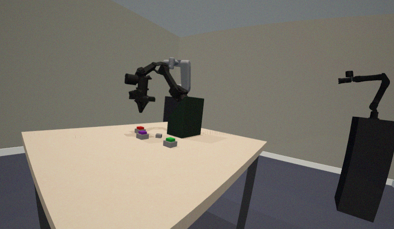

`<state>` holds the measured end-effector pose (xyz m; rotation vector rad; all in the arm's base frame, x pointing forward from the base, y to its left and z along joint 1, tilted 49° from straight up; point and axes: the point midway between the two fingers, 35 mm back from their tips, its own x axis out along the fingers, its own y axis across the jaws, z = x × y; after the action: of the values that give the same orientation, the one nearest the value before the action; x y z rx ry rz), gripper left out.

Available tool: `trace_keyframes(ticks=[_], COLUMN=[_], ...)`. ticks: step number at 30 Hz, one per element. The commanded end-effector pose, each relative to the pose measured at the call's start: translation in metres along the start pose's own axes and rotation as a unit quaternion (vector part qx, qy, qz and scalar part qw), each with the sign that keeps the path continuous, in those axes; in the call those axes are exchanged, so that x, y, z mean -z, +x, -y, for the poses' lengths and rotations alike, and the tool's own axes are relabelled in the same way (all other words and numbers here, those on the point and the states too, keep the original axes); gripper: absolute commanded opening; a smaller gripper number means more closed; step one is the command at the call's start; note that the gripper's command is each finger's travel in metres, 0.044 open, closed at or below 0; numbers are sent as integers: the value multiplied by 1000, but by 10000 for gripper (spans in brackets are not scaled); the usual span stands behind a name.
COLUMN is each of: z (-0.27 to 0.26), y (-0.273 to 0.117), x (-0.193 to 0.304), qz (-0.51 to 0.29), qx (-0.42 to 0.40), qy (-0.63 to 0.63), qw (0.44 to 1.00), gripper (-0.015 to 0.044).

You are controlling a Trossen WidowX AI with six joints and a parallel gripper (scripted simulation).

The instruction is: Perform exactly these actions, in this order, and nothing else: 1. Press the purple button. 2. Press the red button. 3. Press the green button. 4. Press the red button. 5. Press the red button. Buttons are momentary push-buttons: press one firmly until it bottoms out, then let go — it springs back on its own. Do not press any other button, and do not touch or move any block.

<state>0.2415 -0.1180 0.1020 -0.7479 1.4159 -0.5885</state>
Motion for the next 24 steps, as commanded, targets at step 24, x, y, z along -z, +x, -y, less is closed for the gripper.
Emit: trace_keyframes(ticks=[24], z=[9], y=[72], x=[11], qz=[-1], qx=[2], qy=[-7], qw=[1000], gripper=[20])
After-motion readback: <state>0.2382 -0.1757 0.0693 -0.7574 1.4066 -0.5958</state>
